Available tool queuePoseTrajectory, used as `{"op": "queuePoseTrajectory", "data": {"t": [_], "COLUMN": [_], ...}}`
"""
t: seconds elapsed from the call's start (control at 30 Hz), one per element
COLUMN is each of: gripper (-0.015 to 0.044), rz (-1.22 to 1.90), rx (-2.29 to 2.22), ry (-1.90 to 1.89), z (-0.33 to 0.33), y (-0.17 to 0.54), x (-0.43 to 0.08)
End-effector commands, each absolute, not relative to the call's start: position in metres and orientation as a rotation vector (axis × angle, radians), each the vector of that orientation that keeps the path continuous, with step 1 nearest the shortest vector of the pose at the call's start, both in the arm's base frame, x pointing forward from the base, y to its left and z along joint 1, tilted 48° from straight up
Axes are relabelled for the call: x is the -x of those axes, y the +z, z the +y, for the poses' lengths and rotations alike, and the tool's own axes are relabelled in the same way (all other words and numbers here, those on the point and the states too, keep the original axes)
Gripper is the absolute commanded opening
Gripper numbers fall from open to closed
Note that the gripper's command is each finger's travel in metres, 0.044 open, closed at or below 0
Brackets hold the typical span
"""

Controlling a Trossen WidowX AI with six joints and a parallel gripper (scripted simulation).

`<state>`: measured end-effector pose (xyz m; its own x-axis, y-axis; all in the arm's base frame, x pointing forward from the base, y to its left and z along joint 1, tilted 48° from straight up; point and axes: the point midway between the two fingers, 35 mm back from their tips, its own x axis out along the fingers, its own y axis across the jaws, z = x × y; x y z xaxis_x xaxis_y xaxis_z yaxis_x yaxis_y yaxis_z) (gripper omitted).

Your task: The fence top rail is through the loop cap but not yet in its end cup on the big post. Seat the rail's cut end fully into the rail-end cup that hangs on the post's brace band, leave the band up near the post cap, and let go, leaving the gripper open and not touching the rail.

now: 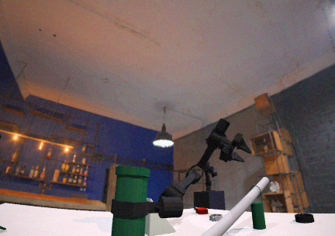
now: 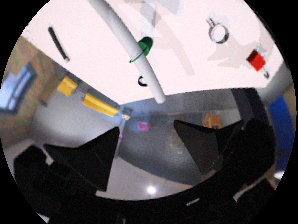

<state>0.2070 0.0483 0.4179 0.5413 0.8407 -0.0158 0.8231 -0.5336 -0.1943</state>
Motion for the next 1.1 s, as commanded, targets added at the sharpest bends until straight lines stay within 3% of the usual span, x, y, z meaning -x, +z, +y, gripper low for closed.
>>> {"op": "queuePoseTrajectory", "data": {"t": [0.0,0.4,0.67,1.07], "gripper": [0.0426,0.044,0.044,0.044], "rz": [-1.417,-1.315,-1.449,-2.312], "rx": [2.623,3.104,3.371,3.763], "ry": [0.16,0.179,0.146,-0.188], "z": [0.047,-0.014,-0.036,-0.087], "y": [0.417,0.359,0.329,0.248], "x": [-0.208,-0.258,-0.273,-0.287]}}
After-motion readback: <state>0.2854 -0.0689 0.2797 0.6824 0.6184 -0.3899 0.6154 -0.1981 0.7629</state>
